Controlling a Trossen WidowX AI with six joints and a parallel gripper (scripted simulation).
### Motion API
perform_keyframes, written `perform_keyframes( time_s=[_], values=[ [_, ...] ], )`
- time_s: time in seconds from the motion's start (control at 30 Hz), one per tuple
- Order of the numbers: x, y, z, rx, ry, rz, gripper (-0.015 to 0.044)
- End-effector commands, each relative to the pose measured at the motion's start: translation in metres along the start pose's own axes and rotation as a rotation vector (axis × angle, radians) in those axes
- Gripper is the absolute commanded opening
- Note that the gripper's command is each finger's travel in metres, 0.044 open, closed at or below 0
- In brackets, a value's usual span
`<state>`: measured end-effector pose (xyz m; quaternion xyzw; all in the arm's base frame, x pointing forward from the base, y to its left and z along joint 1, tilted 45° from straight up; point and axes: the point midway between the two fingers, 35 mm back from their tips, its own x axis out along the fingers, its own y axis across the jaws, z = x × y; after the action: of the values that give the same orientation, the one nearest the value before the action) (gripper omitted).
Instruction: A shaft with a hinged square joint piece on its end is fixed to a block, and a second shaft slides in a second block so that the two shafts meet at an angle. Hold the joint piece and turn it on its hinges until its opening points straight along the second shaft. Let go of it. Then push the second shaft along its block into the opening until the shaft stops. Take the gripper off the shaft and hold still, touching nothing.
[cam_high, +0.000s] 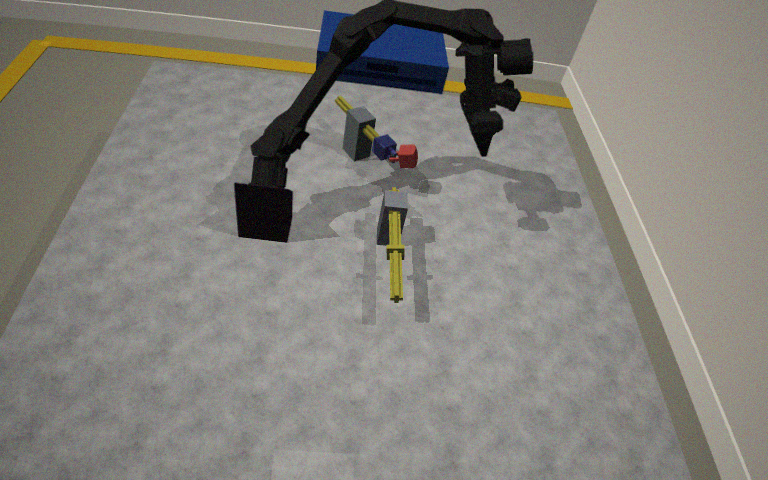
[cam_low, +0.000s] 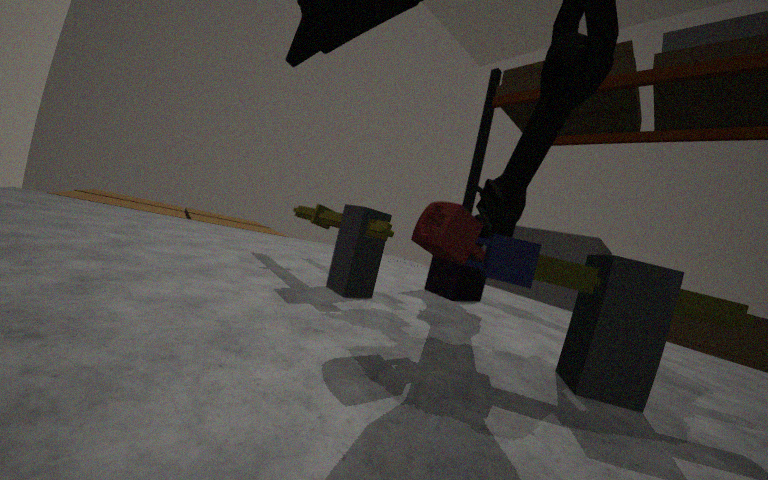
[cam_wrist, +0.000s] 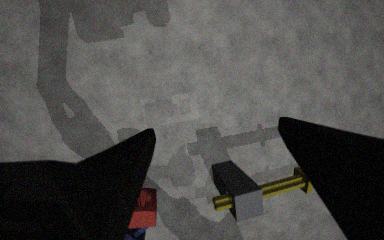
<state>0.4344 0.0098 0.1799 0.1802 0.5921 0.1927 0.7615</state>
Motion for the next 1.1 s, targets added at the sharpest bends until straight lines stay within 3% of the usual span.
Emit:
perform_keyframes(
  time_s=[0.0, 0.23, 1.07],
  values=[
    [0.002, 0.028, -0.02, -0.006, 0.081, 0.1, 0.044],
    [0.0, 0.071, -0.05, 0.004, 0.201, 0.249, 0.044],
    [0.012, 0.076, -0.057, 0.162, 0.084, 0.219, 0.044]
  ],
)
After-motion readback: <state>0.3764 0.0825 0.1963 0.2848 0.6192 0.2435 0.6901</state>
